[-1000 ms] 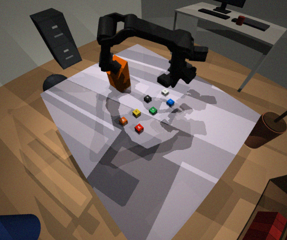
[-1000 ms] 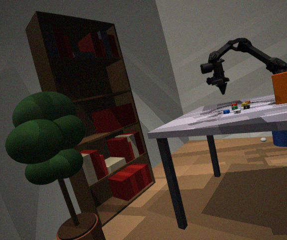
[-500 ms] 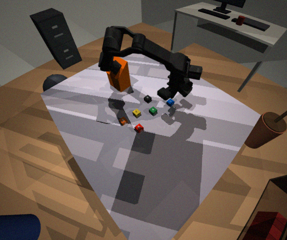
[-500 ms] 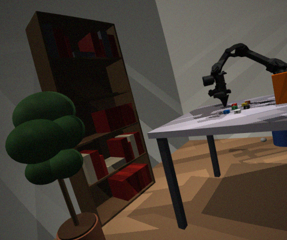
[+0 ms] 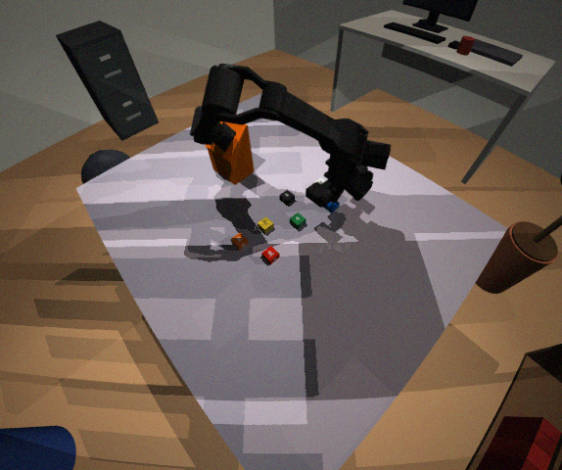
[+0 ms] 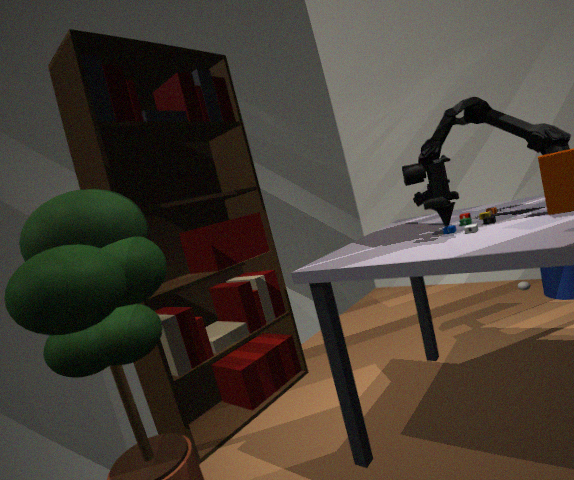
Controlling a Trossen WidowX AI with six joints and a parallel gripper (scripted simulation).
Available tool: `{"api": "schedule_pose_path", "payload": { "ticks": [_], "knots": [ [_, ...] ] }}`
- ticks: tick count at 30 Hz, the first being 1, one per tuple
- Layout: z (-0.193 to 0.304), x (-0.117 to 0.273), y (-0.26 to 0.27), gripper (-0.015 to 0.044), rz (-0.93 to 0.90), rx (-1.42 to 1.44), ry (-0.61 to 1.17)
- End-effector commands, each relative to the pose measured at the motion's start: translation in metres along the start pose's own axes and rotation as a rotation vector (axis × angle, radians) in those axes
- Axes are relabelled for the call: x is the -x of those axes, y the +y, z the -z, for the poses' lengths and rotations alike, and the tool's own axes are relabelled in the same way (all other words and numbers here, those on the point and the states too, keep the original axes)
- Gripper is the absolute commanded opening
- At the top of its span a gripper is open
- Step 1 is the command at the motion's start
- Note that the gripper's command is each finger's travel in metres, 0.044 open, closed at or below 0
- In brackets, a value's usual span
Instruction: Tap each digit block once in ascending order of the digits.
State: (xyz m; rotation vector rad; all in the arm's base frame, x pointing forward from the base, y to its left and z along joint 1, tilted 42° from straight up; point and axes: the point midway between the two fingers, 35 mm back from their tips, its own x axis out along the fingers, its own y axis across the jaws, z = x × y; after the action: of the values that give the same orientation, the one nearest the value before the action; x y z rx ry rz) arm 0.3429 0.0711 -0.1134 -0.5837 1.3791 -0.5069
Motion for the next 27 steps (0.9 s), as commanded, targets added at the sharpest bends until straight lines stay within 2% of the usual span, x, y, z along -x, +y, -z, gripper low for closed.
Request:
{"api": "schedule_pose_path", "payload": {
  "ticks": [1, 8, 11, 16, 21, 27],
  "knots": [
    [0.004, -0.009, -0.001, 0.002, 0.009, 0.009, 0.011],
    [0.004, -0.009, -0.001, 0.002, 0.009, 0.009, 0.011],
    [0.003, 0.018, -0.001, 0.002, 0.006, 0.008, 0.01],
    [0.003, 0.024, -0.001, 0.002, 0.006, 0.009, 0.011],
    [0.003, 0.099, 0.001, 0.002, 0.003, 0.01, 0.012],
    [0.004, 0.103, -0.008, 0.002, 0.002, 0.01, 0.012]
  ]
}}
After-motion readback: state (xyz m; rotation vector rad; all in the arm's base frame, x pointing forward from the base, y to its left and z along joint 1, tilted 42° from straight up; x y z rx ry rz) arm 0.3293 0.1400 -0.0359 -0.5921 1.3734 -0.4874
